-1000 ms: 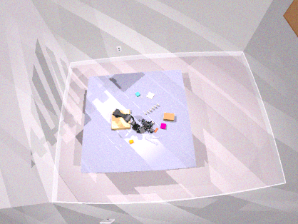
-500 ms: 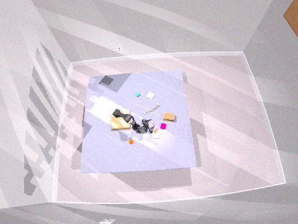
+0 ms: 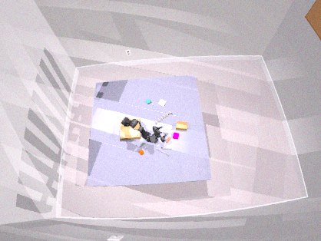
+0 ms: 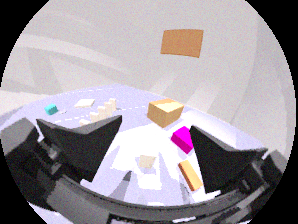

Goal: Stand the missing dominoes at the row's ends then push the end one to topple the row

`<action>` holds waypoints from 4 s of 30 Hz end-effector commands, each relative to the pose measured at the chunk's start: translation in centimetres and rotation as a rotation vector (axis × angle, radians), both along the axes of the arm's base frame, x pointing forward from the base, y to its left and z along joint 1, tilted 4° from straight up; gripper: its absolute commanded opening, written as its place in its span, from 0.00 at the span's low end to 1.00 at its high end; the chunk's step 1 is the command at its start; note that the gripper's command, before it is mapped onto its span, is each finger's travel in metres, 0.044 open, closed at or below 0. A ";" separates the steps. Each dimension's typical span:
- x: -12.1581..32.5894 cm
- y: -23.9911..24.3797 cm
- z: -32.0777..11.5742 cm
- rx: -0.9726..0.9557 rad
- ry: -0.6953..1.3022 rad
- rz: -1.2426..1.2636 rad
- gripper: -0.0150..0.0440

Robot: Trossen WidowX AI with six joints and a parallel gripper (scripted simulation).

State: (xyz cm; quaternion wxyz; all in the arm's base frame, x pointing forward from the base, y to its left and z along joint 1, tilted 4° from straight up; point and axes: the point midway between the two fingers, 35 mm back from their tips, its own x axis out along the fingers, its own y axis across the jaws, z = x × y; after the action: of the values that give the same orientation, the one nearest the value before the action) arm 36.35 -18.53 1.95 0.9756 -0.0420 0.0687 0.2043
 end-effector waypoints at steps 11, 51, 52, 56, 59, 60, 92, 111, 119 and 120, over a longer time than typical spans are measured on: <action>7.7 -3.2 -2.2 -0.108 0.555 -0.210 1.00; 2.6 1.5 3.6 -0.580 1.350 -0.072 1.00; 2.7 1.5 3.1 -0.580 1.350 -0.072 1.00; 2.6 1.3 -0.5 -0.580 1.350 -0.072 1.00; 2.4 1.2 -2.7 -0.580 1.350 -0.072 1.00; 2.4 1.2 -2.8 -0.580 1.350 -0.072 1.00; 2.3 1.1 -4.3 -0.580 1.350 -0.072 0.44; 2.8 1.9 9.4 -0.575 1.348 -0.072 0.44; 2.8 1.9 9.4 -0.575 1.348 -0.072 0.44; 2.8 2.1 9.4 -0.575 1.348 -0.072 0.44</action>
State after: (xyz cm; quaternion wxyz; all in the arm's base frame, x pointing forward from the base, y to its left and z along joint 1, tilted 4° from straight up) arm 39.23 -16.60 11.58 0.6830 -0.1590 0.7020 0.1247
